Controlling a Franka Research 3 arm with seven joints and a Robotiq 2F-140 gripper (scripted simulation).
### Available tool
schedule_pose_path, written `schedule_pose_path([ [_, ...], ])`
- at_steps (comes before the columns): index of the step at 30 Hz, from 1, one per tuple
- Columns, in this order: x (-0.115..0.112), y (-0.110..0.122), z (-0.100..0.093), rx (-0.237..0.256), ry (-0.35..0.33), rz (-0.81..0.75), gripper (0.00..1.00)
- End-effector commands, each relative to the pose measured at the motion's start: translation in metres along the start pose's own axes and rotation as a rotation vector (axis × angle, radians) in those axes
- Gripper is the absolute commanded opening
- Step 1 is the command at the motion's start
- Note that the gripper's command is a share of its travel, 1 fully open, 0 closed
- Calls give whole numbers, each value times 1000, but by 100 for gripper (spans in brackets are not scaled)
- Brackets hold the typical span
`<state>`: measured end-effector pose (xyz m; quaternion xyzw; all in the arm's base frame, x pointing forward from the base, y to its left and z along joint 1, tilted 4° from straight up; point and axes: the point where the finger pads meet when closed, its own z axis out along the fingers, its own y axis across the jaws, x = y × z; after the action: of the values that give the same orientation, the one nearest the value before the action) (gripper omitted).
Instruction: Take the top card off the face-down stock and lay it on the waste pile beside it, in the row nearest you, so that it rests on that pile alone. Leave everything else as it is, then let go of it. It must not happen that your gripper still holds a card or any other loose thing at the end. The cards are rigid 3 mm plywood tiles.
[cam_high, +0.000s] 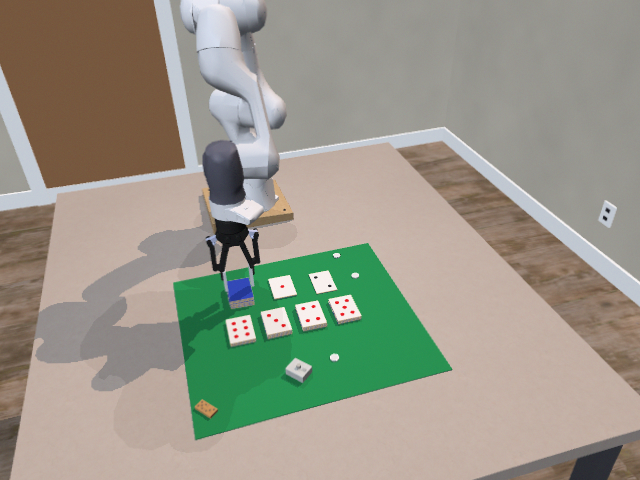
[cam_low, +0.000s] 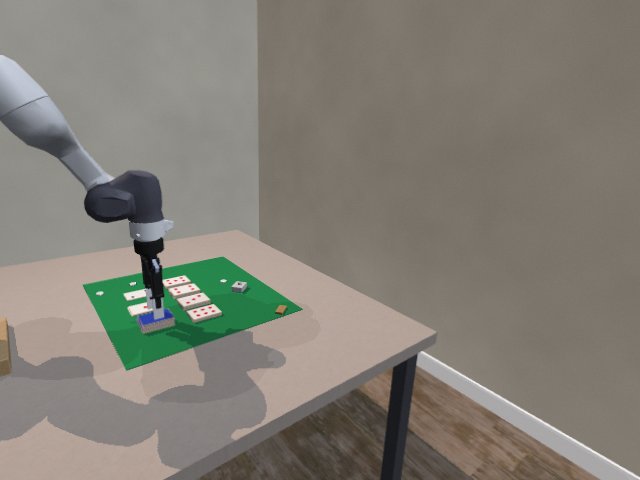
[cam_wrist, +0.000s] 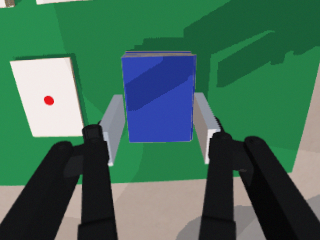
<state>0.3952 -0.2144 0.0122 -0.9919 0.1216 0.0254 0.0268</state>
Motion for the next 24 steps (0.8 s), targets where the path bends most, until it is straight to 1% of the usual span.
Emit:
schedule_pose_path([
  [1,-1,0,1,-1,0,4,42],
  [2,-1,0,1,-1,0,4,50],
  [24,-1,0,1,-1,0,4,50],
])
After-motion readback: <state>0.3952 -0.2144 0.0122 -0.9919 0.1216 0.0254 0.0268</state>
